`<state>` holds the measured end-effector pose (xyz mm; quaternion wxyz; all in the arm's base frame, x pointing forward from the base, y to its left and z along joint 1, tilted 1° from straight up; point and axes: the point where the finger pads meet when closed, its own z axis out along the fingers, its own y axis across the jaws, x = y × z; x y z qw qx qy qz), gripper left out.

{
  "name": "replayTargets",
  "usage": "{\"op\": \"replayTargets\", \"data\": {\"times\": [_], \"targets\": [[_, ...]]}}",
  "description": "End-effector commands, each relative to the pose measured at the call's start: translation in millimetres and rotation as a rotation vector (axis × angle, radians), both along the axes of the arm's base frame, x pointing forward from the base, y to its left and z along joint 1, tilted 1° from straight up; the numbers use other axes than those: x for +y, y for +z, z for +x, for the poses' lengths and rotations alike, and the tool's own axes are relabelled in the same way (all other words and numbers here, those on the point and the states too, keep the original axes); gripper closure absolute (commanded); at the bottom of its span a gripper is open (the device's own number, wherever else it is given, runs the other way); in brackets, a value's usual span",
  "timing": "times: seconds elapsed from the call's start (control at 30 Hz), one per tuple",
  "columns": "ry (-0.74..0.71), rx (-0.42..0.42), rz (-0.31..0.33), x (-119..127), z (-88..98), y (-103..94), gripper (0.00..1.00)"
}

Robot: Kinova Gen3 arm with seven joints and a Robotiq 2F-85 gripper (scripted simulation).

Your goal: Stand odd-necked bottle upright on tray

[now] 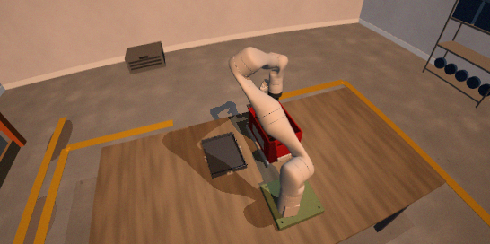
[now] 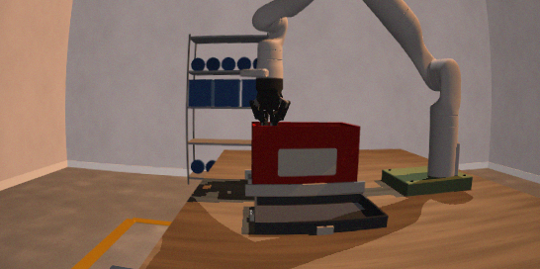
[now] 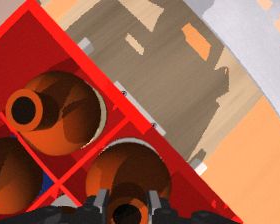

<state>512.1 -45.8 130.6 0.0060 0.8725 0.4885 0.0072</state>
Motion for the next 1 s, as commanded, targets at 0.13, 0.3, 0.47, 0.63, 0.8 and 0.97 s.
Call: {"op": "replayTargets", "data": {"times": [0.13, 0.3, 0.47, 0.63, 0.8, 0.97], "targets": [[0.000, -0.001, 0.000, 0.0, 0.3, 0.5, 0.36], [0.000, -0.001, 0.000, 0.0, 0.3, 0.5, 0.36], [0.000, -0.001, 0.000, 0.0, 0.3, 0.5, 0.36], [0.000, -0.001, 0.000, 0.0, 0.3, 0.5, 0.36], [0.000, -0.001, 0.000, 0.0, 0.3, 0.5, 0.36], [0.000, -0.001, 0.000, 0.0, 0.3, 0.5, 0.36]]}}
